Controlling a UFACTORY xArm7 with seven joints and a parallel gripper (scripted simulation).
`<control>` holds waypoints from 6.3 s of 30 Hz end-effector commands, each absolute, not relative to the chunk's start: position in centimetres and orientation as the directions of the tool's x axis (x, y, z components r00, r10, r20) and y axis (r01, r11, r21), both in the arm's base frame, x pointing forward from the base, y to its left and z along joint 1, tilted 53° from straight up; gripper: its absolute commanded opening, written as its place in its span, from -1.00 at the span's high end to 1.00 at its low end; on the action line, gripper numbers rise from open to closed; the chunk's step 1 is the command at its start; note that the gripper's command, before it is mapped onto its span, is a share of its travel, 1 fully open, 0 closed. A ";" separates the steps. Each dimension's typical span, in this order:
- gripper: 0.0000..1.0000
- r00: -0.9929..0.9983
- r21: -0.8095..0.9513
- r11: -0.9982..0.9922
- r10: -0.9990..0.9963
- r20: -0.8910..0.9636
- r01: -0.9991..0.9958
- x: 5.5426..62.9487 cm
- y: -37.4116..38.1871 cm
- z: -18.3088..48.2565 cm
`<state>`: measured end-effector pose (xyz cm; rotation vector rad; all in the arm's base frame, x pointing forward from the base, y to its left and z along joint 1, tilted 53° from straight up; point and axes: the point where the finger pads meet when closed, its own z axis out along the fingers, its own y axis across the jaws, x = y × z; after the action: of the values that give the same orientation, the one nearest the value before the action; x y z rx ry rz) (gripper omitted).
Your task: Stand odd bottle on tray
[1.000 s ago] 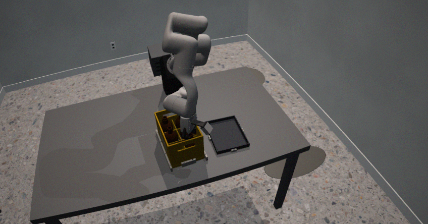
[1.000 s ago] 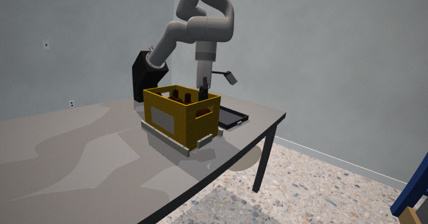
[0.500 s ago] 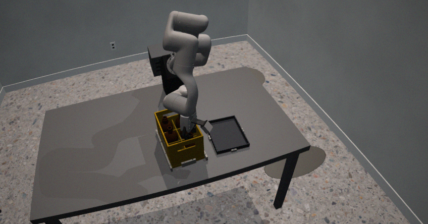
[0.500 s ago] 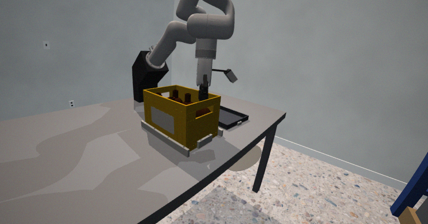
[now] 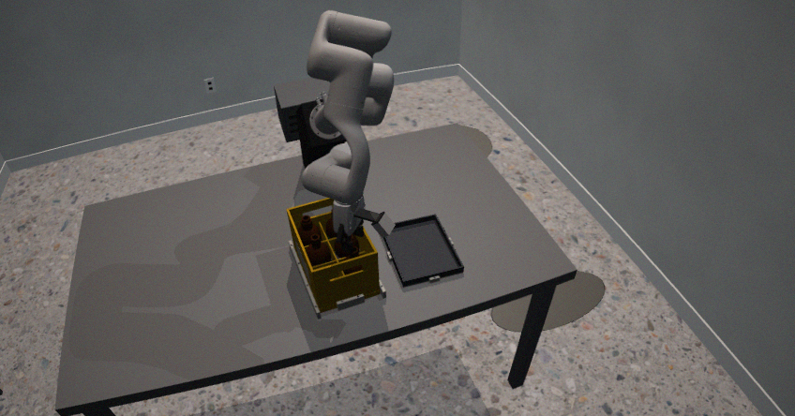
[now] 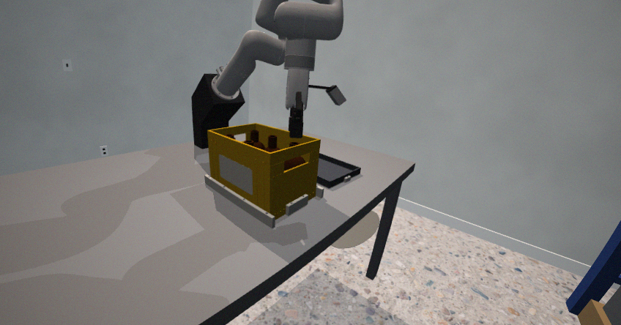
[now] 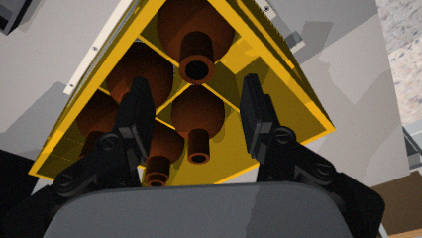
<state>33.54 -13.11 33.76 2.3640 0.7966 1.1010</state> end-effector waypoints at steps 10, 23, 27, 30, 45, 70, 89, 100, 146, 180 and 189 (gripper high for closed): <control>-0.30 0.524 0.577 -0.752 0.648 0.553 0.320 31.0 -12.7 35.8; 1.00 0.524 0.577 -0.752 0.648 0.553 0.320 30.4 -12.7 36.2; 1.00 0.524 0.577 -0.752 0.648 0.553 0.320 30.4 -12.7 36.2; 1.00 0.524 0.577 -0.752 0.648 0.553 0.320 30.4 -12.7 36.2; 1.00 0.524 0.577 -0.752 0.648 0.553 0.320 30.4 -12.7 36.2; 1.00 0.542 0.589 -0.750 0.643 0.541 0.301 23.8 -19.0 30.2; 1.00 0.526 0.576 -0.752 0.647 0.552 0.321 18.6 -19.7 22.3; -0.30 0.526 0.576 -0.752 0.647 0.552 0.321 18.6 -19.7 22.3; -0.30 0.524 0.577 -0.752 0.648 0.553 0.320 19.2 -19.8 21.8; -0.30 0.524 0.577 -0.752 0.648 0.553 0.320 21.9 -20.4 19.7; -0.30 0.524 0.577 -0.752 0.648 0.553 0.320 22.1 -20.4 19.5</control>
<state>22.06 -20.36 19.53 2.3628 0.7963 1.1025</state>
